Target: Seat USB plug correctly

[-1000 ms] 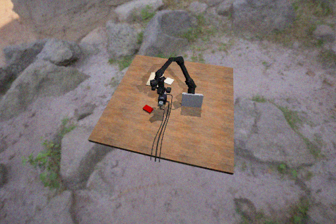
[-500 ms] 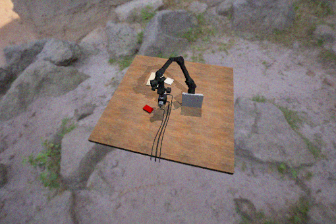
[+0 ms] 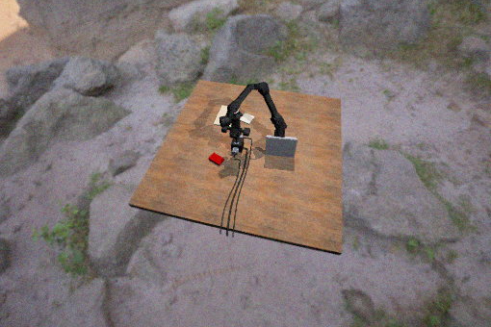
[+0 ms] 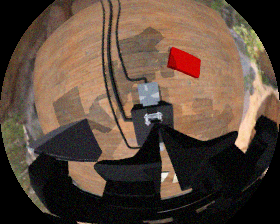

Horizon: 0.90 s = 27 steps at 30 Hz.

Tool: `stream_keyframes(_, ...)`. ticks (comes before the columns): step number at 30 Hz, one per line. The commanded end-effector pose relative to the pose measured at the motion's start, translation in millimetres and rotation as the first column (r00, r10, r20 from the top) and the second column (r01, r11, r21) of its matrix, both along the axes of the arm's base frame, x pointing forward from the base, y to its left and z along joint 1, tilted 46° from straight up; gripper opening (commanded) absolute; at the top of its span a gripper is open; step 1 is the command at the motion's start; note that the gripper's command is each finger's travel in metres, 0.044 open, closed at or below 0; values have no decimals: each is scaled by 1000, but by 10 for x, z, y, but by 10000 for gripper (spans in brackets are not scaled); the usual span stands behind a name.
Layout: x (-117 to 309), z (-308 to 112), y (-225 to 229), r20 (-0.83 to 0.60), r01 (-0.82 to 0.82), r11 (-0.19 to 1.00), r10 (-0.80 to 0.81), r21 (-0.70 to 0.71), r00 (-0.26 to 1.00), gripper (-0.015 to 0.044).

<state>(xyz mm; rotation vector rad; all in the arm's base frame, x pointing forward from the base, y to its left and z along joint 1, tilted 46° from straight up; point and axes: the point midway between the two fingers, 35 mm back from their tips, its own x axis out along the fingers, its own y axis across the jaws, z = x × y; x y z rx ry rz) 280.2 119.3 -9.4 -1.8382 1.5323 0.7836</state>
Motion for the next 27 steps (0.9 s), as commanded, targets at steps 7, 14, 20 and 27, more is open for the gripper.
stream_keyframes(7,0,-14,-4,-3,-1,1000,1,7,1000,0)
stream_keyframes(14,2,-19,-9,-3,-1,1000,1,7,1000,0)
stream_keyframes(20,3,-24,-14,-3,-1,1000,1,7,1000,0)
stream_keyframes(27,4,-30,-20,-3,-1,1000,1,7,1000,0)
